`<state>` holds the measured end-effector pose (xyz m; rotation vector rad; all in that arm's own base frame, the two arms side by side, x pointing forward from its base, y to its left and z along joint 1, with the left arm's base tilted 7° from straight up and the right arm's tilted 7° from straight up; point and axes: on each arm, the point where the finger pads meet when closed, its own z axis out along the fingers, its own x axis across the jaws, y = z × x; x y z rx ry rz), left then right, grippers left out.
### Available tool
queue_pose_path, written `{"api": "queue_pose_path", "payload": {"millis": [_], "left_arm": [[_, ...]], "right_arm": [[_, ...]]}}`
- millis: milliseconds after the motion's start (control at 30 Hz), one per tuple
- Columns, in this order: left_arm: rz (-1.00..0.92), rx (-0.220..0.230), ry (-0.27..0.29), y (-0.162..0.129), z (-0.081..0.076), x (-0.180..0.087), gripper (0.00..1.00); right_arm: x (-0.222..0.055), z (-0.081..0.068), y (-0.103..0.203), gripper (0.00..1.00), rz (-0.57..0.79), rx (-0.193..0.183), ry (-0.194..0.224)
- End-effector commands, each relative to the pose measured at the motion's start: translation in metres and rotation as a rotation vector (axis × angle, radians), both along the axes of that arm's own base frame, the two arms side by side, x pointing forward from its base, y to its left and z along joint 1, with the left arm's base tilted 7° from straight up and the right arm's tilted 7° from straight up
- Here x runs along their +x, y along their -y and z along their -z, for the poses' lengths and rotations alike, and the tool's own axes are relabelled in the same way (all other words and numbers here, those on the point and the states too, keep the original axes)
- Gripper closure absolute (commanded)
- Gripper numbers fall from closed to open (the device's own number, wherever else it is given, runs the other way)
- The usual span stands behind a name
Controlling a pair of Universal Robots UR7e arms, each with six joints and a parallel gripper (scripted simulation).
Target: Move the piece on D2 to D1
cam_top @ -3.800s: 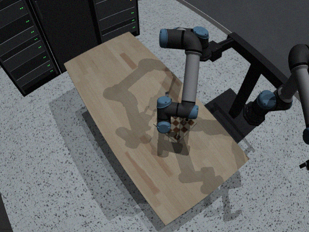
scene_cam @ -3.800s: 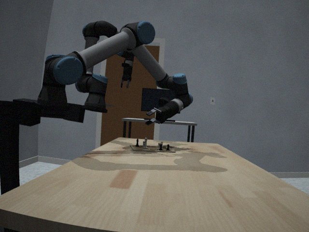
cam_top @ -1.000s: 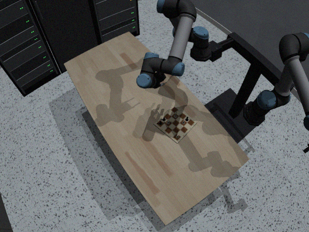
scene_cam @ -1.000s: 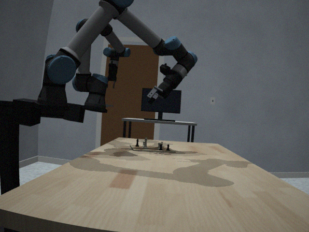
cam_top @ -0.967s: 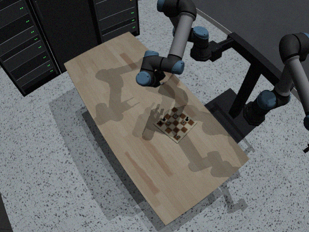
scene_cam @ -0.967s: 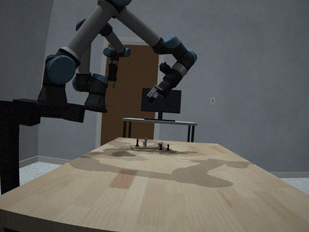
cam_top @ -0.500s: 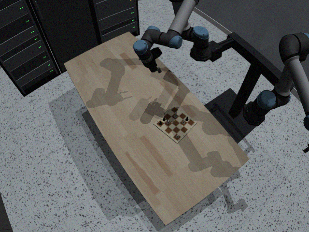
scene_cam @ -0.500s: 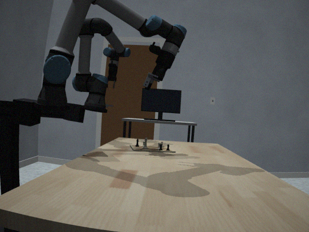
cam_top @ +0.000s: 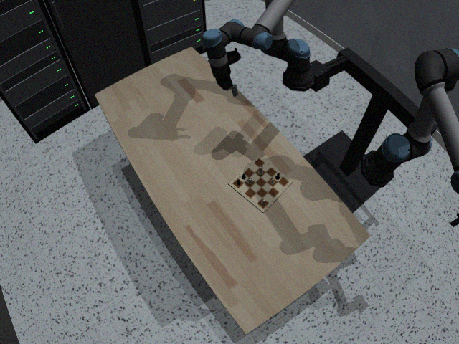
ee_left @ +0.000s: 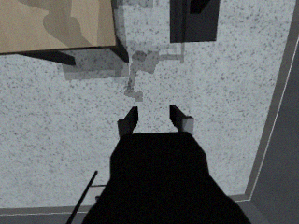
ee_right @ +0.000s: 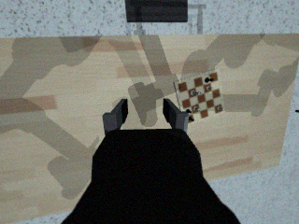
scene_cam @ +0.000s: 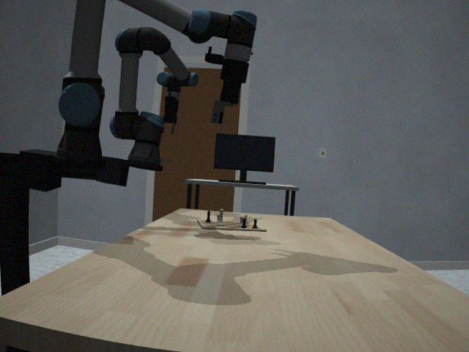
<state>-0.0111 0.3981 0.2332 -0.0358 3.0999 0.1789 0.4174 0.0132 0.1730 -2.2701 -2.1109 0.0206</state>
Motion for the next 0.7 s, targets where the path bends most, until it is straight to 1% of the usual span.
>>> {"api": "queue_pose_path", "payload": {"millis": [0,67,133,267,633,667], "left_arm": [[0.000,0.001,0.000,0.000,0.000,0.000,0.00],[0.000,0.001,0.000,0.000,0.000,0.000,0.00],[0.000,0.001,0.000,0.000,0.000,0.000,0.00],[0.000,0.001,0.000,0.000,0.000,0.000,0.00],[0.000,0.001,0.000,0.000,0.000,0.000,0.00],[0.000,0.001,0.000,0.000,0.000,0.000,0.00]], "right_arm": [[0.022,0.028,-0.021,0.00,0.135,0.093,-0.035],[0.031,0.040,-0.029,0.00,0.188,0.120,-0.056],[0.031,0.040,-0.029,0.00,0.188,0.120,-0.056],[0.052,0.070,-0.046,0.00,0.323,0.187,-0.114],[0.094,0.142,-0.076,0.00,0.618,0.321,-0.262],[0.094,0.142,-0.076,0.00,0.618,0.321,-0.262]]}}
